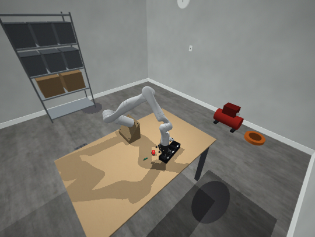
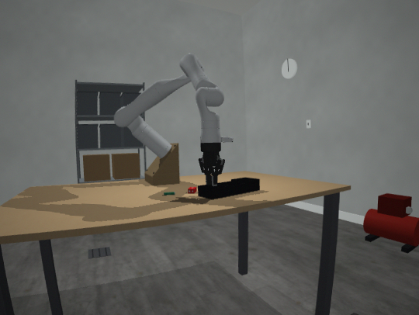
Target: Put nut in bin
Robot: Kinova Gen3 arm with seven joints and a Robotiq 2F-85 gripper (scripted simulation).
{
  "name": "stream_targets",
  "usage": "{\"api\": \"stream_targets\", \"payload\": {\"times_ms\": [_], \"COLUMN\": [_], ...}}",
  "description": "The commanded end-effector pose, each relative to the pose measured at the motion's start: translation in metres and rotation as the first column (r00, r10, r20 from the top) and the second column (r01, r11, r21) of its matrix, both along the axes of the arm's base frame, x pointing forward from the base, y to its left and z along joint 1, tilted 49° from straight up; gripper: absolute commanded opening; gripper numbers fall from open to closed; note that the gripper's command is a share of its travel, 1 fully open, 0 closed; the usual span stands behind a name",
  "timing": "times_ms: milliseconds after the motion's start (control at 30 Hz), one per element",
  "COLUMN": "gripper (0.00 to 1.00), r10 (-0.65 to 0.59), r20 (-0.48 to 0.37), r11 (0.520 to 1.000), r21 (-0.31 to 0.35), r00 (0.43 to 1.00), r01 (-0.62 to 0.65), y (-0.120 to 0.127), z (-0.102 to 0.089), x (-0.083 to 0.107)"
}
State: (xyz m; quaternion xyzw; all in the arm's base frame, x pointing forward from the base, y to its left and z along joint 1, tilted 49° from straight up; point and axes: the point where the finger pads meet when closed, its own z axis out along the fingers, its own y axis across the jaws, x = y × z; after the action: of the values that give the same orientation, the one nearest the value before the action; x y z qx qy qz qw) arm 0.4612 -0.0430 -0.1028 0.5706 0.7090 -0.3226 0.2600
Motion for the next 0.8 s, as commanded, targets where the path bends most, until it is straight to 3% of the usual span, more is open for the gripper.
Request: {"api": "stream_targets", "payload": {"times_ms": [0, 333, 767], "gripper": [0.31, 0.31, 0.31], "r10": [0.004, 0.005, 0.006], "r20": [0.006, 0.007, 0.004], "r11": [1.000, 1.000, 1.000], "r21": [-0.002, -0.002, 0.001], "r00": [1.000, 1.000, 1.000], "r01": [-0.004, -0.005, -0.006], "y": [0.007, 0.027, 0.025], "z": [0.006, 0.023, 0.021], "x": [0.002, 0.003, 0.002]}}
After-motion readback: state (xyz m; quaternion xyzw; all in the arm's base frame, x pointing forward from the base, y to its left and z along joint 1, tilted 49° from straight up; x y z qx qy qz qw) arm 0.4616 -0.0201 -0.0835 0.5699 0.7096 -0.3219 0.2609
